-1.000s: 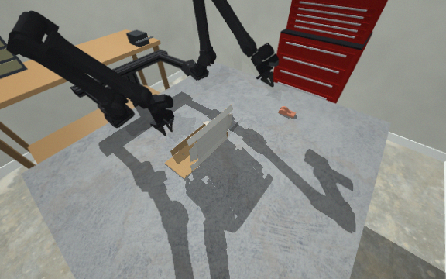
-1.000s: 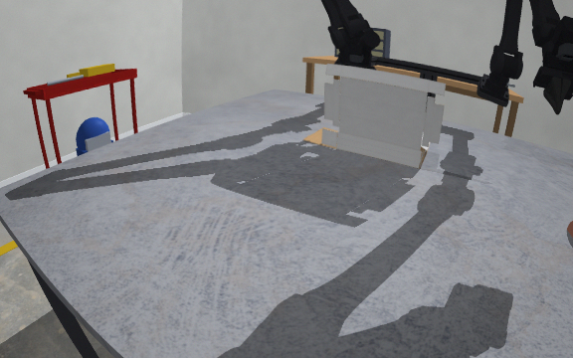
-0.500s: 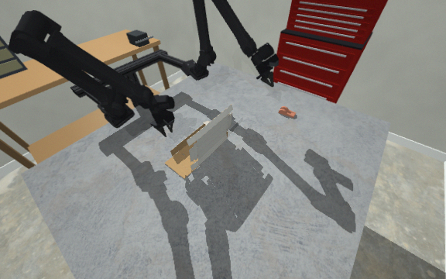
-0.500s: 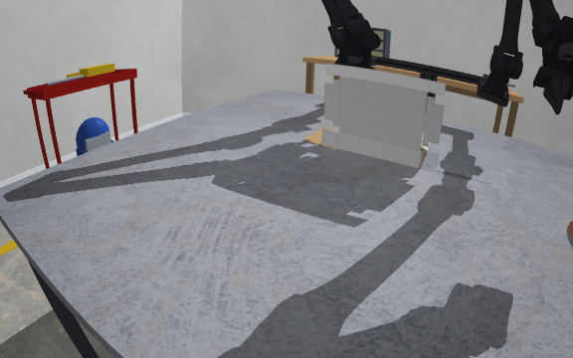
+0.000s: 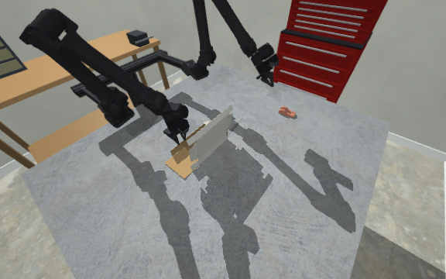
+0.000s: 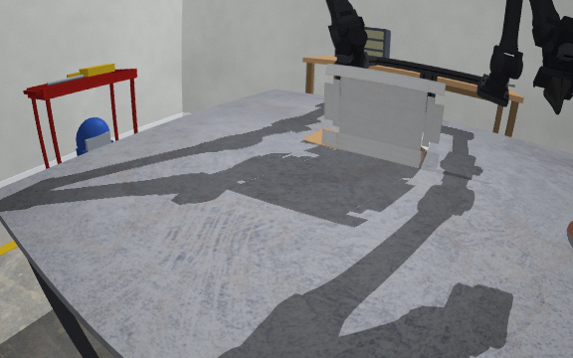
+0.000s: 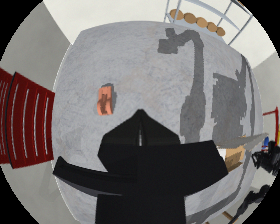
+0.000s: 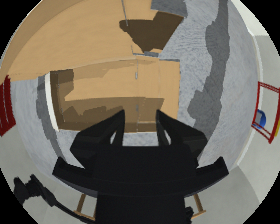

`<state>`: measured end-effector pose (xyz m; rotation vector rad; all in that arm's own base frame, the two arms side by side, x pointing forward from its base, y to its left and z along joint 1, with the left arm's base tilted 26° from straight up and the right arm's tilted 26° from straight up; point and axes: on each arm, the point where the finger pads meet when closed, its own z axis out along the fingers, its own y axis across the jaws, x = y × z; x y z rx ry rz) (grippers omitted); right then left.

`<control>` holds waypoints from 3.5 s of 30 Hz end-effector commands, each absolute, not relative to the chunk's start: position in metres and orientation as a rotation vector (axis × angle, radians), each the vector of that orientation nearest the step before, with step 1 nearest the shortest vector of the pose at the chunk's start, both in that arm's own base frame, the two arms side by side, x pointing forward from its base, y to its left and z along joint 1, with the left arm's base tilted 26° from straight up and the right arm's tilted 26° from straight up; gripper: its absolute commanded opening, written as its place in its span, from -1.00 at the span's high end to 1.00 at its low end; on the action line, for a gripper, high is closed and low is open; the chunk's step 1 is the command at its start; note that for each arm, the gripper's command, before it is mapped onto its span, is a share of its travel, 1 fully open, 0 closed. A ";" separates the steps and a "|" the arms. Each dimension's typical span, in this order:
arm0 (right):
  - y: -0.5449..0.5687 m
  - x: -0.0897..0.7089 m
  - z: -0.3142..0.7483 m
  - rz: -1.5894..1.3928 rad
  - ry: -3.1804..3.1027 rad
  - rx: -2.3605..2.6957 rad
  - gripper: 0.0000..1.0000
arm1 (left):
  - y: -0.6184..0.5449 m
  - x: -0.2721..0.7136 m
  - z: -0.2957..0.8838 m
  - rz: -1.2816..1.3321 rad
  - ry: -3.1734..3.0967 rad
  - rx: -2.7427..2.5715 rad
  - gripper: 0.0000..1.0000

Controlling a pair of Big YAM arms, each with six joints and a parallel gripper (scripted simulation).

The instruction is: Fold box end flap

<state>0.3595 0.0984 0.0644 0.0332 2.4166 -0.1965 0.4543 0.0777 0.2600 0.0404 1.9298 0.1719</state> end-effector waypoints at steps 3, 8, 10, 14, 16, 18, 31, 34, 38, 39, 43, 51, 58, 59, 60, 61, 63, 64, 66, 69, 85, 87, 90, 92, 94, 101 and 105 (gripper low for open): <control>0.102 0.378 0.053 -0.182 2.393 0.014 0.15 | 0.076 0.456 0.267 0.171 1.913 0.044 1.00; 0.095 0.407 0.015 -0.163 2.357 0.024 0.15 | 0.076 0.456 0.267 0.171 1.913 0.044 1.00; 0.094 0.411 0.003 -0.167 2.364 0.022 0.15 | 0.076 0.456 0.267 0.171 1.913 0.044 1.00; 0.090 0.417 -0.019 -0.174 2.375 0.018 0.15 | 0.076 0.456 0.267 0.171 1.913 0.044 1.00; 0.089 0.416 -0.031 -0.183 2.394 0.013 0.15 | 0.076 0.456 0.267 0.171 1.913 0.044 1.00; 0.088 0.418 -0.035 -0.184 2.394 0.013 0.15 | 0.076 0.456 0.267 0.171 1.913 0.044 1.00; 0.088 0.418 -0.035 -0.184 2.394 0.013 0.15 | 0.076 0.456 0.267 0.171 1.913 0.044 1.00; 0.088 0.418 -0.035 -0.184 2.394 0.013 0.15 | 0.076 0.456 0.267 0.171 1.913 0.044 1.00; 0.088 0.418 -0.036 -0.184 2.394 0.013 0.15 | 0.076 0.456 0.267 0.171 1.913 0.044 1.00; 0.088 0.418 -0.036 -0.184 2.394 0.013 0.15 | 0.076 0.456 0.267 0.171 1.913 0.044 1.00; 0.087 0.419 -0.037 -0.184 2.394 0.013 0.15 | 0.076 0.456 0.267 0.171 1.913 0.044 1.00; 0.087 0.419 -0.039 -0.184 2.395 0.013 0.15 | 0.076 0.456 0.267 0.171 1.913 0.044 1.00; 0.087 0.420 -0.041 -0.184 2.395 0.013 0.15 | 0.076 0.456 0.267 0.171 1.913 0.044 1.00; 0.087 0.420 -0.041 -0.184 2.395 0.013 0.15 | 0.076 0.456 0.267 0.171 1.913 0.044 1.00; 0.087 0.420 -0.042 -0.184 2.395 0.013 0.15 | 0.076 0.456 0.267 0.171 1.913 0.044 1.00; 0.087 0.421 -0.042 -0.184 2.395 0.013 0.15 | 0.076 0.456 0.267 0.171 1.913 0.044 1.00; 0.086 0.421 -0.043 -0.184 2.395 0.013 0.15 | 0.076 0.456 0.267 0.171 1.913 0.044 1.00; 0.086 0.421 -0.043 -0.184 2.395 0.013 0.15 | 0.076 0.456 0.267 0.171 1.913 0.044 1.00; 0.086 0.421 -0.043 -0.184 2.395 0.013 0.15 | 0.076 0.456 0.267 0.171 1.913 0.044 1.00; 0.086 0.421 -0.044 -0.184 2.395 0.013 0.15 | 0.076 0.456 0.267 0.171 1.913 0.044 1.00; 0.086 0.423 -0.048 -0.184 2.395 0.013 0.15 | 0.076 0.456 0.267 0.171 1.913 0.044 1.00; 0.085 0.423 -0.049 -0.184 2.395 0.013 0.15 | 0.076 0.456 0.267 0.171 1.913 0.044 1.00; 0.085 0.424 -0.050 -0.184 2.395 0.012 0.15 | 0.076 0.456 0.267 0.171 1.913 0.044 1.00; 0.085 0.424 -0.050 -0.184 2.395 0.012 0.15 | 0.076 0.456 0.267 0.171 1.913 0.044 1.00; 0.085 0.424 -0.051 -0.184 2.395 0.012 0.15 | 0.076 0.456 0.267 0.171 1.913 0.044 1.00; 0.085 0.425 -0.053 -0.184 2.395 0.012 0.15 | 0.076 0.456 0.267 0.171 1.913 0.044 1.00; 0.085 0.426 -0.054 -0.184 2.395 0.012 0.15 | 0.076 0.456 0.267 0.171 1.913 0.044 1.00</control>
